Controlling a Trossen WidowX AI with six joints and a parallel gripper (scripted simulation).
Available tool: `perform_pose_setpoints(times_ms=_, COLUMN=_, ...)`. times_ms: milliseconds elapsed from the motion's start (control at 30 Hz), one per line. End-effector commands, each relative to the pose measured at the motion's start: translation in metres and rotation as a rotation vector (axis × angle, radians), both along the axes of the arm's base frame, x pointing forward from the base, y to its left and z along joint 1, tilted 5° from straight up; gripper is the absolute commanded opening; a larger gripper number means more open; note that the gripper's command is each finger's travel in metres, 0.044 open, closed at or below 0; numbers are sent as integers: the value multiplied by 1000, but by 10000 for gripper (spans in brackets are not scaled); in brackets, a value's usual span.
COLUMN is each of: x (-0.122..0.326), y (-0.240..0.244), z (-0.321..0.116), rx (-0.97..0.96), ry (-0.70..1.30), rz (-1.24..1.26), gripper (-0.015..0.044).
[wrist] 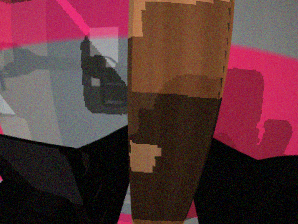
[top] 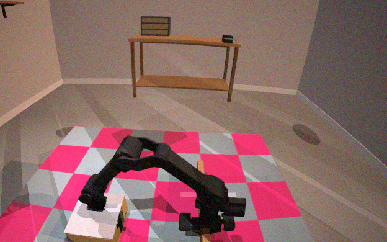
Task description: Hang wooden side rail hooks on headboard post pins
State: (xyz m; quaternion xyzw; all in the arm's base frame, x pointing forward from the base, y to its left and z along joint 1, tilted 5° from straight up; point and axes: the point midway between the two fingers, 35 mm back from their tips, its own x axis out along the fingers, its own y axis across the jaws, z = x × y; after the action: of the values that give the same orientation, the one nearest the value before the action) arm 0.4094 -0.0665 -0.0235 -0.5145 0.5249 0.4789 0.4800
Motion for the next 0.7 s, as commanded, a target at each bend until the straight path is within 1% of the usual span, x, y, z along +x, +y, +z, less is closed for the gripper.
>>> perform_pose_setpoints(times_ms=0, x=5, y=1, z=0, rx=4, ry=-10, rz=5, gripper=0)
perform_pose_setpoints(times_ms=667, x=2, y=0, z=1, rx=4, ry=-10, rz=5, gripper=0)
